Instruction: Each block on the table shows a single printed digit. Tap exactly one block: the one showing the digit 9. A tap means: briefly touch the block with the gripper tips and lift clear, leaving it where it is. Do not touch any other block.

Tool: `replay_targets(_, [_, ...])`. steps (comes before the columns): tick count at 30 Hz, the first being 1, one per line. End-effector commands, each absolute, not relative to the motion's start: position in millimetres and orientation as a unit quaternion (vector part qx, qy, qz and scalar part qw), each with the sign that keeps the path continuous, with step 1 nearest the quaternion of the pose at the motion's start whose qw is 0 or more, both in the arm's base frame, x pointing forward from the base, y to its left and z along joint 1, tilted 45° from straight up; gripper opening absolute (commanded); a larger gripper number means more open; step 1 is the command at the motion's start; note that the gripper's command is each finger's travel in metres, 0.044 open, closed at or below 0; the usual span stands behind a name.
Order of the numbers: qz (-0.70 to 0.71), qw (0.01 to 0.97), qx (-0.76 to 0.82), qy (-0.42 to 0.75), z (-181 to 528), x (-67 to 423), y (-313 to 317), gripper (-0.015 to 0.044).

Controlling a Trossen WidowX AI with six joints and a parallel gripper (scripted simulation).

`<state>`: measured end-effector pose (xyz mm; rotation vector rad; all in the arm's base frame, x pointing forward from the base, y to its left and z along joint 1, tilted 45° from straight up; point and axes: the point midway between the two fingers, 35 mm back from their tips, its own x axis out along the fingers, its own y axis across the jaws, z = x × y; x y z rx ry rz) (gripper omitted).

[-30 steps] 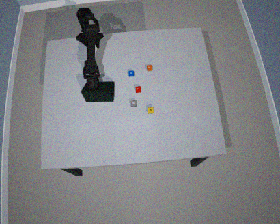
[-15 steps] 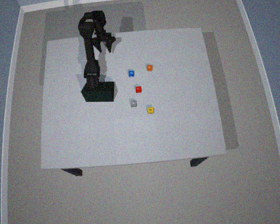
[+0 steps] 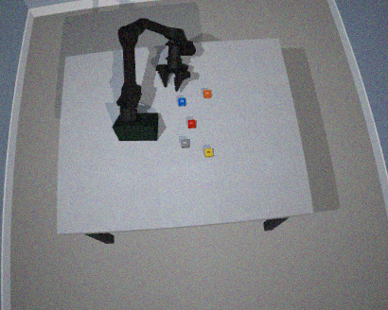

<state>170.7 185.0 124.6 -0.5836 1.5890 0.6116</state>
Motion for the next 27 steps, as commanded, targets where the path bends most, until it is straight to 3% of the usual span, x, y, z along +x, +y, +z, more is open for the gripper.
replay_targets(1, [0.266,0.6,-0.208,0.725,104.2,199.0,158.4,0.04])
replay_targets(14, [0.295,0.584,-0.004,0.757,46.8,256.4,43.4,0.04])
replay_targets(27, [0.308,0.656,0.209,0.657,-2.9,244.9,-82.7,0.04])
